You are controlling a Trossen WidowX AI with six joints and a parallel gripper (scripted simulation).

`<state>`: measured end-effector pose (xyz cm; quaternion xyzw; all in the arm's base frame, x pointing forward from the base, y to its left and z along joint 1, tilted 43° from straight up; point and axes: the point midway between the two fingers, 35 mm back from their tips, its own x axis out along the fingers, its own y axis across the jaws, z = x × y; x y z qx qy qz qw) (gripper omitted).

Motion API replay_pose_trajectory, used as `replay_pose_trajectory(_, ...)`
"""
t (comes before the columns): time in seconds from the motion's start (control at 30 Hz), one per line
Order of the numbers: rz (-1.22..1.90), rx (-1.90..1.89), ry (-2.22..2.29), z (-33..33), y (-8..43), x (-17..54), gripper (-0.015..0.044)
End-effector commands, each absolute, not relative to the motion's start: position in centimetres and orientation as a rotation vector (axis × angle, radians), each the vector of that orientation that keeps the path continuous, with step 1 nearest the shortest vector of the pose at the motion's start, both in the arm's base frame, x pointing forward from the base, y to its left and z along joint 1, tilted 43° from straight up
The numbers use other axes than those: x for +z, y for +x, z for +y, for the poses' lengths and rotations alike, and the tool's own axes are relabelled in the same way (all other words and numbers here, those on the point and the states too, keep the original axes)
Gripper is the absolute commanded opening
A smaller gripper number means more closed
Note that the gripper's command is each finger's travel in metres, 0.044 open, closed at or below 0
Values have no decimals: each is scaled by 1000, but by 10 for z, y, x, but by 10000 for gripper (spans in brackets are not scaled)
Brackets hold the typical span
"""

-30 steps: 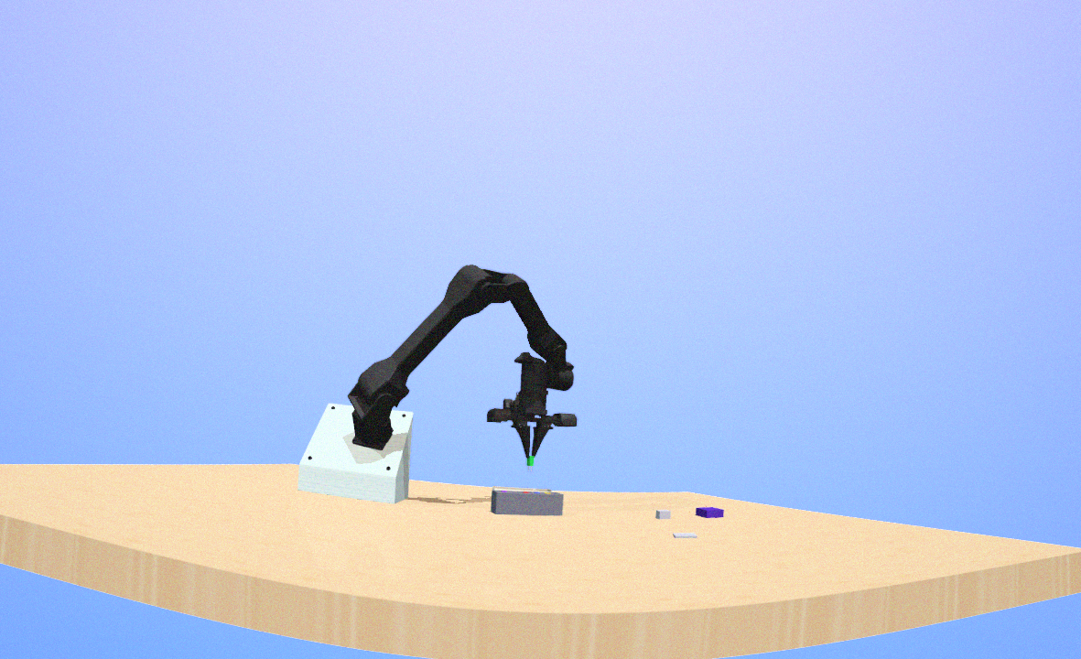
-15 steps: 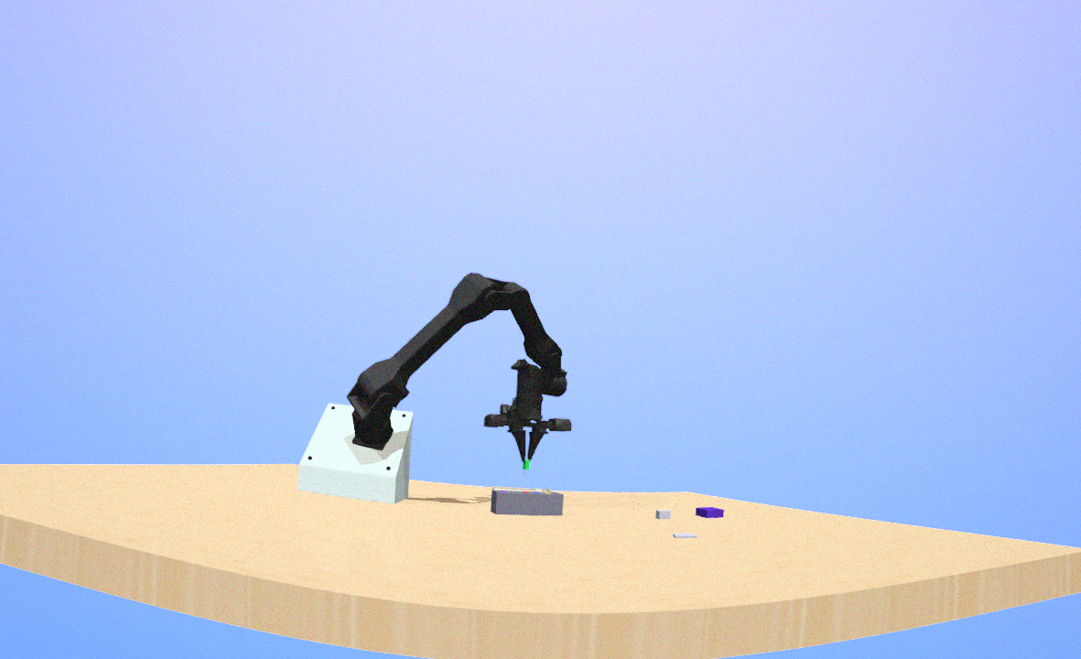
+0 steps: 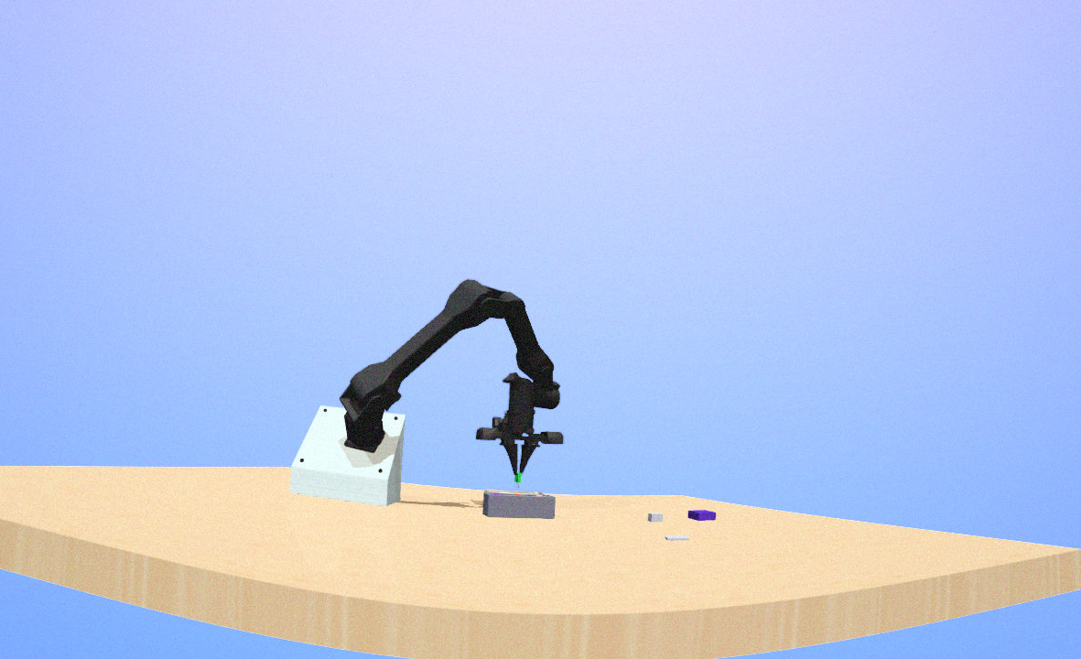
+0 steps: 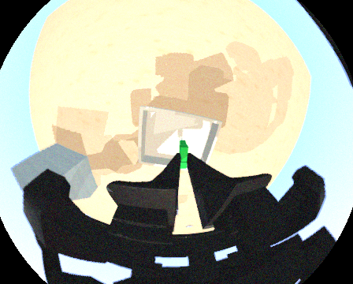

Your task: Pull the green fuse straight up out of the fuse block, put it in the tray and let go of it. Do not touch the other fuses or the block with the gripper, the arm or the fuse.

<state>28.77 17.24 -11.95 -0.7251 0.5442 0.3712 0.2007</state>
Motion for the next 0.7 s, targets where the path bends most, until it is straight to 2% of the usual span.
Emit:
replay_pose_trajectory(0.0,1537,1042,-2038,164,286,-127,0)
replay_pose_trajectory(0.33,1537,1042,-2038,161,286,-130,0)
replay_pose_trajectory(0.67,1530,1038,-2027,164,288,-128,263)
